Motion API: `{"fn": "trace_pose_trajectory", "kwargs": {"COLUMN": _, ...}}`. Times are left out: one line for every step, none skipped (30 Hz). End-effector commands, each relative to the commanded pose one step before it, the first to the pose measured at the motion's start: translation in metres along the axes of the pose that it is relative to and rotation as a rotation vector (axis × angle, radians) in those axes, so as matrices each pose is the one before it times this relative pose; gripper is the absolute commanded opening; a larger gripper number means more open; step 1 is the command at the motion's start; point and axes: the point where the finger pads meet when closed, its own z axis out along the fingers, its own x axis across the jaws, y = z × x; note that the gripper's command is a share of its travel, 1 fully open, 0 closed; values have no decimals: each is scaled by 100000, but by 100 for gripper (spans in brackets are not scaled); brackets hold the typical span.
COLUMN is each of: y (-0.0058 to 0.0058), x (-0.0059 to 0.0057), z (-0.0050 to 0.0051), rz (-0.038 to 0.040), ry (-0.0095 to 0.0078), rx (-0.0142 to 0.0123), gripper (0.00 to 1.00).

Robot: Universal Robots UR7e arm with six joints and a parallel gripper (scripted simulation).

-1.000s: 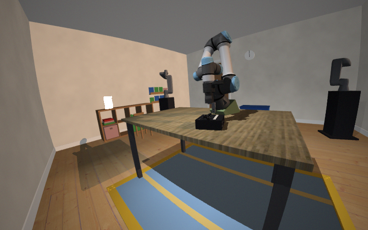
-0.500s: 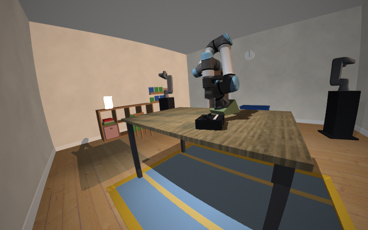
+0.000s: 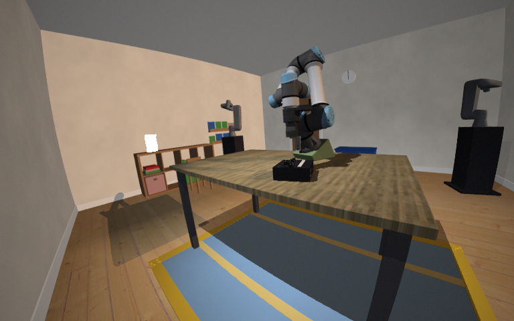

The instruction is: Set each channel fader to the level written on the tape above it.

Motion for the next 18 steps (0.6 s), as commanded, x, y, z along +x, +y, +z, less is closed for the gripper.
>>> {"fn": "trace_pose_trajectory", "kwargs": {"y": 11, "x": 28, "z": -27, "rz": -250, "ry": 100, "rx": -20, "gripper": 0}}
{"fn": "trace_pose_trajectory", "kwargs": {"y": 0, "x": -3, "z": 0, "rz": -164, "ry": 0, "rx": 0, "gripper": 0}}
{"fn": "trace_pose_trajectory", "kwargs": {"y": 0, "x": -4, "z": 0, "rz": -215, "ry": 0, "rx": 0, "gripper": 0}}
{"fn": "trace_pose_trajectory", "kwargs": {"y": 0, "x": -5, "z": 0, "rz": -271, "ry": 0, "rx": 0, "gripper": 0}}
{"fn": "trace_pose_trajectory", "kwargs": {"y": 0, "x": -6, "z": 0, "rz": -333, "ry": 0, "rx": 0, "gripper": 0}}
{"fn": "trace_pose_trajectory", "kwargs": {"y": 0, "x": -7, "z": 0, "rz": -400, "ry": 0, "rx": 0, "gripper": 0}}
{"fn": "trace_pose_trajectory", "kwargs": {"y": 0, "x": -9, "z": 0, "rz": -472, "ry": 0, "rx": 0, "gripper": 0}}
{"fn": "trace_pose_trajectory", "kwargs": {"y": 0, "x": -10, "z": 1, "rz": -548, "ry": 0, "rx": 0, "gripper": 0}}
{"fn": "trace_pose_trajectory", "kwargs": {"y": 0, "x": -12, "z": 1, "rz": -628, "ry": 0, "rx": 0, "gripper": 0}}
{"fn": "trace_pose_trajectory", "kwargs": {"y": 1, "x": -13, "z": 1, "rz": -712, "ry": 0, "rx": 0, "gripper": 0}}
{"fn": "trace_pose_trajectory", "kwargs": {"y": 0, "x": 0, "z": 0, "rz": 0, "ry": 0, "rx": 0, "gripper": 0}}
{"fn": "trace_pose_trajectory", "kwargs": {"y": 0, "x": 0, "z": 0, "rz": 0, "ry": 0, "rx": 0, "gripper": 0}}
{"fn": "trace_pose_trajectory", "kwargs": {"y": 1, "x": -15, "z": 1, "rz": -800, "ry": 0, "rx": 0, "gripper": 0}}
{"fn": "trace_pose_trajectory", "kwargs": {"y": 1, "x": -16, "z": 1, "rz": -891, "ry": 0, "rx": 0, "gripper": 0}}
{"fn": "trace_pose_trajectory", "kwargs": {"y": 1, "x": -18, "z": 1, "rz": -984, "ry": 0, "rx": 0, "gripper": 0}}
{"fn": "trace_pose_trajectory", "kwargs": {"y": 1, "x": -20, "z": 1, "rz": -1080, "ry": 0, "rx": 0, "gripper": 0}}
{"fn": "trace_pose_trajectory", "kwargs": {"y": 1, "x": -22, "z": 1, "rz": -1179, "ry": 0, "rx": 0, "gripper": 0}}
{"fn": "trace_pose_trajectory", "kwargs": {"y": 1, "x": -24, "z": 1, "rz": -1279, "ry": 0, "rx": 0, "gripper": 0}}
